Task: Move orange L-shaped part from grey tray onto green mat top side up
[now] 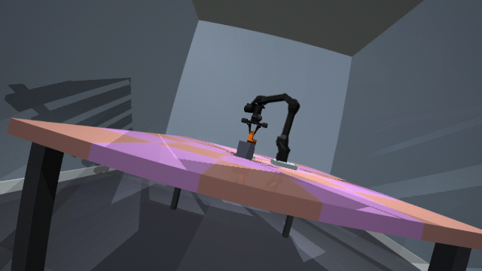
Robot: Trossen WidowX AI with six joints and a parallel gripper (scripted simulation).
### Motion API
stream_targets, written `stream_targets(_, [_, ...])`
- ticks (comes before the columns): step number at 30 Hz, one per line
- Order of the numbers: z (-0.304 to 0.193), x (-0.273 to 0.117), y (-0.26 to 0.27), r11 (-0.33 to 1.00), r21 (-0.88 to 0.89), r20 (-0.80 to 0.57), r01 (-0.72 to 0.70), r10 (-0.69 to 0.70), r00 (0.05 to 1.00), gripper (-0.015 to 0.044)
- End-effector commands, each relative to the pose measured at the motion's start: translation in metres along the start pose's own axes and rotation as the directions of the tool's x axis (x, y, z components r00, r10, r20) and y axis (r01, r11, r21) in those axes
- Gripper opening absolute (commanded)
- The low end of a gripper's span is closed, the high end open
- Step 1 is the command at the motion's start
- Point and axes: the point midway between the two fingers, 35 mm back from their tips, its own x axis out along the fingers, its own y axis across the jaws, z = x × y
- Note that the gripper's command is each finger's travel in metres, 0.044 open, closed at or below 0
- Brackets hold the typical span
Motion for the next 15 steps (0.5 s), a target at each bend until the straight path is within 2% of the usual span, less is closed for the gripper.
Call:
stream_targets(1, [-0.001, 0.007, 0.001, 1.000, -0.004, 0.003, -0.006, 0.006, 1.000, 0.0000])
stream_targets(15, [-0.001, 0.028, 0.001, 1.000, -0.004, 0.003, -0.006, 0.006, 1.000, 0.0000])
